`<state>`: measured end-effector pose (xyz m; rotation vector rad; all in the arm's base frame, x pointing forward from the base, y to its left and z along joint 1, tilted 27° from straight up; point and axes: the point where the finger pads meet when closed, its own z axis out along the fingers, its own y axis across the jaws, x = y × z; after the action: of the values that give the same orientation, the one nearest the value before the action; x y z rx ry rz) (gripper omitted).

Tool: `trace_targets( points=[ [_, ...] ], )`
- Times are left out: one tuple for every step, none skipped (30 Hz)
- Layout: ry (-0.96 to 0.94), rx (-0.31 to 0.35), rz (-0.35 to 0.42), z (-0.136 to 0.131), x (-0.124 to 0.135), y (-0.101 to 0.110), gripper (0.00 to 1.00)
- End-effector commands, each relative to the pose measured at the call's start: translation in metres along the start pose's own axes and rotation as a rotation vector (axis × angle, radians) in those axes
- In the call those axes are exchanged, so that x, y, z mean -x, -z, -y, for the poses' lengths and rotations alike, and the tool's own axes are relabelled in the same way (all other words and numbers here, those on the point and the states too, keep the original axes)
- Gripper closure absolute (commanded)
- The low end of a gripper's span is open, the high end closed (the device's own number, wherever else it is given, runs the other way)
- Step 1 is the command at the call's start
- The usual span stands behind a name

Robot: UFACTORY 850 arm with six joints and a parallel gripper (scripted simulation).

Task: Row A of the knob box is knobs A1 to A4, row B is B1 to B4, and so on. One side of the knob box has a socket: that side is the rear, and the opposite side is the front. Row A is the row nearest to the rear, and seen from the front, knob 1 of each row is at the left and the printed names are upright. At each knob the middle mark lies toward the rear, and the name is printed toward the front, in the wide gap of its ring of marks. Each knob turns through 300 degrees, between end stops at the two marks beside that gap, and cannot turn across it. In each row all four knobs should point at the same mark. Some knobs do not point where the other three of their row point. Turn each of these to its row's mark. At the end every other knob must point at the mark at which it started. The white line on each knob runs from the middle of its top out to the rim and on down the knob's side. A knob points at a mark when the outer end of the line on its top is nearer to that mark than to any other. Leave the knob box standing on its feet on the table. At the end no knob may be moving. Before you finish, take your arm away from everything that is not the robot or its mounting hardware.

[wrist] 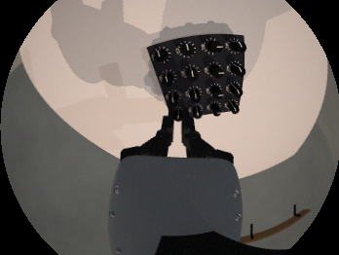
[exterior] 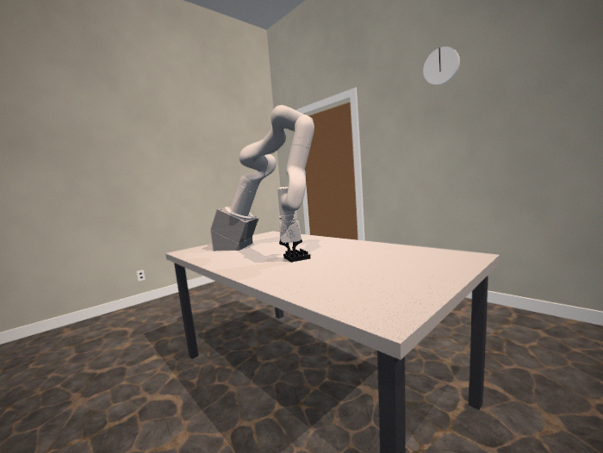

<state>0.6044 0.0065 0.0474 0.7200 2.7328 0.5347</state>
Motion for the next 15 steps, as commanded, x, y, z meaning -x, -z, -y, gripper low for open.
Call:
trace_targets(
  points=[
    [0.063,0.003,0.010,-0.0003,0.0008,0.0005,0.92],
    [0.078,0.003,0.010,-0.0003,0.0008,0.0005,0.92],
    [0.093,0.003,0.010,-0.0003,0.0008,0.0005,0.92],
    [0.106,0.003,0.010,-0.0003,0.0008,0.0005,0.92],
    [0.119,0.003,0.010,-0.0003,0.0008,0.0005,0.92],
    [0.131,0.003,0.010,-0.0003,0.0008,0.0005,0.92],
    [0.142,0.003,0.010,-0.0003,0.0008,0.0005,0.92],
    [0.152,0.003,0.010,-0.0003,0.0008,0.0005,0.92],
    [0.161,0.003,0.010,-0.0003,0.0008,0.0005,0.92],
    [0.170,0.003,0.010,-0.0003,0.0008,0.0005,0.92],
    [0.178,0.003,0.010,-0.0003,0.0008,0.0005,0.92],
    [0.178,0.003,0.010,-0.0003,0.0008,0.0005,0.92],
    [0.178,0.003,0.010,-0.0003,0.0008,0.0005,0.92],
    [0.185,0.003,0.010,-0.0003,0.0008,0.0005,0.92],
    [0.192,0.003,0.010,-0.0003,0.0008,0.0005,0.92]
  ],
)
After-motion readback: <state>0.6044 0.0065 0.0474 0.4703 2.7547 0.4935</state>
